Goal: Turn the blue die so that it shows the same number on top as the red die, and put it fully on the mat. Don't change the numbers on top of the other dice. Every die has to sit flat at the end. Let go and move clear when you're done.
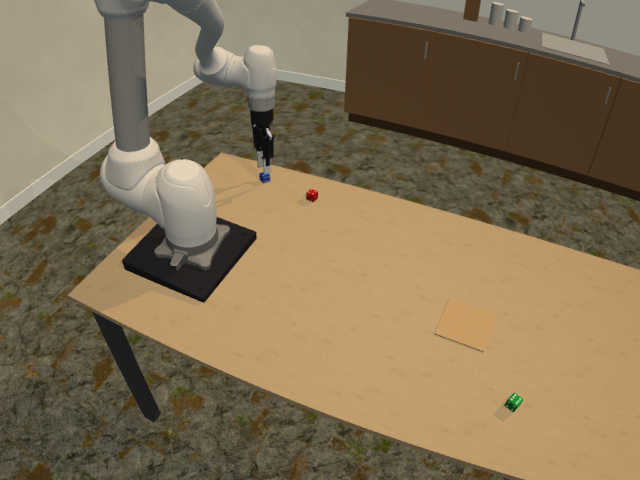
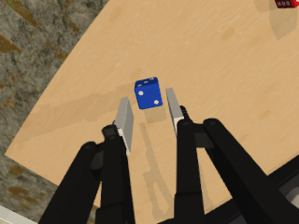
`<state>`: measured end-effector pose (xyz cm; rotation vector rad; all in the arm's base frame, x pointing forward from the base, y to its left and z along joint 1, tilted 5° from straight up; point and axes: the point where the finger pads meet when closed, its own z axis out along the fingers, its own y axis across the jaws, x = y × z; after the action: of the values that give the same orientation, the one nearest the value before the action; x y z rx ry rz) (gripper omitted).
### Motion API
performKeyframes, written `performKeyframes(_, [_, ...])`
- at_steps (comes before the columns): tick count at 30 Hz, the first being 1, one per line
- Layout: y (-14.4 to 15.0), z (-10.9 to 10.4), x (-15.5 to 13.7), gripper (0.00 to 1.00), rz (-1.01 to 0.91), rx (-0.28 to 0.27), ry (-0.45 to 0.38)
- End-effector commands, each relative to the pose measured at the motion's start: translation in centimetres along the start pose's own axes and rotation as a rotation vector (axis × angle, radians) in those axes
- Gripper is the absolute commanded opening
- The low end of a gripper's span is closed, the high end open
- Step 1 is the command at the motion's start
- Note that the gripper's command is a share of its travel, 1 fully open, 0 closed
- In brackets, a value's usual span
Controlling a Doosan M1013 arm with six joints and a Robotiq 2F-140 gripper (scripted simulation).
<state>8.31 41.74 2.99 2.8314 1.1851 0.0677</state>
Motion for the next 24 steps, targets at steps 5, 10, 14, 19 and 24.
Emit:
performKeyframes(5, [-0.01,0.44,0.01,0.35,0.0,0.0,0.0])
performKeyframes(10, [-0.01,0.66,0.01,0.35,0.0,0.0,0.0])
performKeyframes(14, [-0.01,0.72,0.01,0.35,0.0,0.0,0.0])
performKeyframes(19, [-0.01,0.72,0.01,0.35,0.0,0.0,0.0])
performKeyframes(24, [-0.01,0.72,0.01,0.35,0.0,0.0,0.0])
